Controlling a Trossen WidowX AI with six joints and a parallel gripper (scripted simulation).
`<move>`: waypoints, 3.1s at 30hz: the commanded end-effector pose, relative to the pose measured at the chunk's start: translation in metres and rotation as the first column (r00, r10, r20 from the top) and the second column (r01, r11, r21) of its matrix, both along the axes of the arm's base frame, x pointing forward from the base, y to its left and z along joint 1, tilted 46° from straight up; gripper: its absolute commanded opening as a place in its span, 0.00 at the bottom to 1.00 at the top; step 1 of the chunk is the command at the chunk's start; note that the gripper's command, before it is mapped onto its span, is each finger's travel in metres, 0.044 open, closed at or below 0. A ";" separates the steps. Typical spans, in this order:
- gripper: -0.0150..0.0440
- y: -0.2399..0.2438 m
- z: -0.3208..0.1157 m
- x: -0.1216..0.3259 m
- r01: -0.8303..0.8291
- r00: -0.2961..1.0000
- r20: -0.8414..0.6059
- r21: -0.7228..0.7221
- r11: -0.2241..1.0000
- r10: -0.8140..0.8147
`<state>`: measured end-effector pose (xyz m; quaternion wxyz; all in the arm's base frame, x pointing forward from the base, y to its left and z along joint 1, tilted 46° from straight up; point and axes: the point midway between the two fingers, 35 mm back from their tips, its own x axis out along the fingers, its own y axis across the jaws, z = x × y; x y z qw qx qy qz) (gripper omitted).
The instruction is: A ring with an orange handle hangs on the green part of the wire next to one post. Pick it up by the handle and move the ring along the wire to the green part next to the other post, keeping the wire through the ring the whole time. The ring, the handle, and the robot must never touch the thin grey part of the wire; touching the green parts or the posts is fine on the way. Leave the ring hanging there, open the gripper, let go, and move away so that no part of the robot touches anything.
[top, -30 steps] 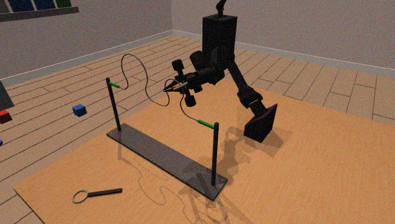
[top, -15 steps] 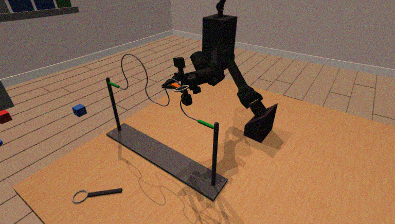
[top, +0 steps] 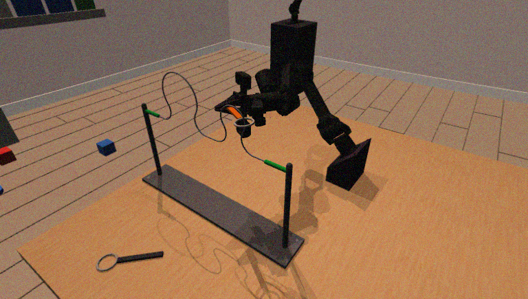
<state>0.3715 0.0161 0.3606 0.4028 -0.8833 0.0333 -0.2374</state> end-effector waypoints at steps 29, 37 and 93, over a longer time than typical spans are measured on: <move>0.00 0.013 0.014 0.000 0.000 1.000 0.017 -0.452 0.892 0.009; 0.00 -0.003 0.007 0.000 0.000 1.000 0.015 -0.376 0.927 0.006; 0.00 -0.076 -0.076 0.002 0.014 1.000 -0.015 0.341 0.940 -0.009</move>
